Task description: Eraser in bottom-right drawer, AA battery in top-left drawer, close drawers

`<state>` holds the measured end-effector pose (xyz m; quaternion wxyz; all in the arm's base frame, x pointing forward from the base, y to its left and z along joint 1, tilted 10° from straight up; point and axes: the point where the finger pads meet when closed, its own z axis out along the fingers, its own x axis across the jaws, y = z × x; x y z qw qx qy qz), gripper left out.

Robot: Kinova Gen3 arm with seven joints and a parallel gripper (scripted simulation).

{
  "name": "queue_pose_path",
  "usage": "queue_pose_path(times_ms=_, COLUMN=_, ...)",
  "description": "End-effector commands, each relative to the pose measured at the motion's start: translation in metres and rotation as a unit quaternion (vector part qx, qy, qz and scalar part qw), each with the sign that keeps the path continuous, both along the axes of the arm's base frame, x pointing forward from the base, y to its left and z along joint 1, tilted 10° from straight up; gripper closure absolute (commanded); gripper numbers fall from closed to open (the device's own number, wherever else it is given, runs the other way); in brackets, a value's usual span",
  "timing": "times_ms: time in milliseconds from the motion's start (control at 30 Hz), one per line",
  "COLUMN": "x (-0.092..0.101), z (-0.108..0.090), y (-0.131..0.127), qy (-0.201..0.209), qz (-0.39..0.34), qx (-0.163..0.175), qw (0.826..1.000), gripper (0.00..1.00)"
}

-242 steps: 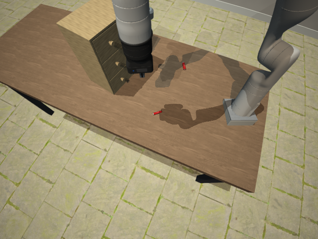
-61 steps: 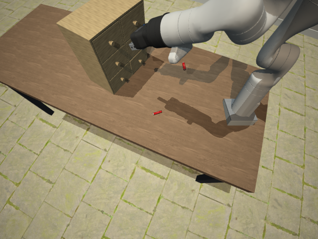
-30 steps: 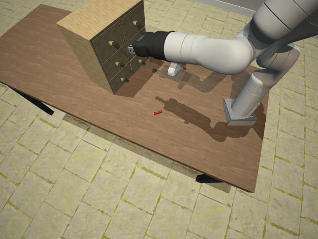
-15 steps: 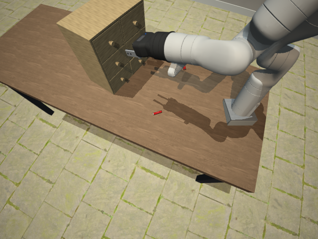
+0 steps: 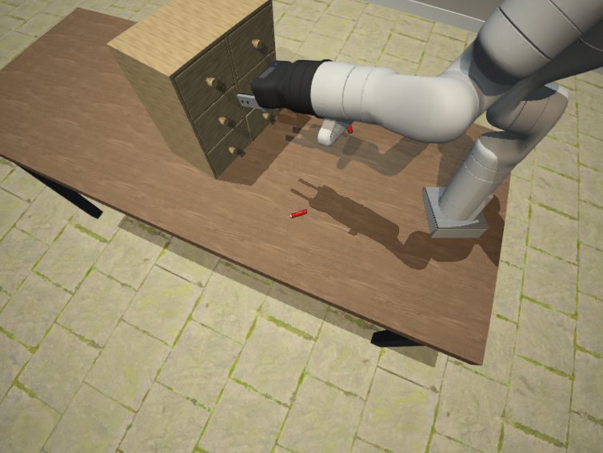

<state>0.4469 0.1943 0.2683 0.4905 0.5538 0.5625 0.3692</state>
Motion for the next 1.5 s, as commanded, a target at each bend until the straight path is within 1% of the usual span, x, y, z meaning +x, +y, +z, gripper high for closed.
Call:
queue_pose_path(times_ms=0, x=0.002, z=0.000, y=0.000, qy=-0.001, qz=-0.001, qx=0.000, qw=1.000, gripper=0.33)
queue_pose_path(times_ms=67, x=0.002, z=0.000, y=0.000, qy=-0.001, qz=-0.001, qx=0.000, qw=1.000, gripper=0.33)
queue_pose_path(times_ms=267, x=0.012, z=-0.002, y=-0.002, qy=-0.001, qz=-0.002, qx=0.000, qw=1.000, gripper=0.33)
queue_pose_path(times_ms=567, x=0.039, z=-0.009, y=-0.006, qy=-0.001, qz=-0.002, qx=0.000, qw=1.000, gripper=0.33)
queue_pose_path(times_ms=633, x=0.039, z=-0.009, y=-0.006, qy=-0.001, qz=-0.002, qx=0.000, qw=1.000, gripper=0.33)
queue_pose_path(times_ms=800, x=0.054, z=-0.012, y=-0.008, qy=-0.001, qz=-0.002, qx=0.000, qw=1.000, gripper=0.33)
queue_pose_path(times_ms=933, x=0.062, z=-0.014, y=-0.009, qy=-0.001, qz=-0.002, qx=0.000, qw=1.000, gripper=0.33)
queue_pose_path(times_ms=1100, x=0.066, z=-0.015, y=-0.010, qy=-0.001, qz=-0.002, qx=0.000, qw=1.000, gripper=0.33)
queue_pose_path(times_ms=1467, x=0.066, z=-0.015, y=-0.010, qy=-0.001, qz=-0.002, qx=0.000, qw=1.000, gripper=0.33)
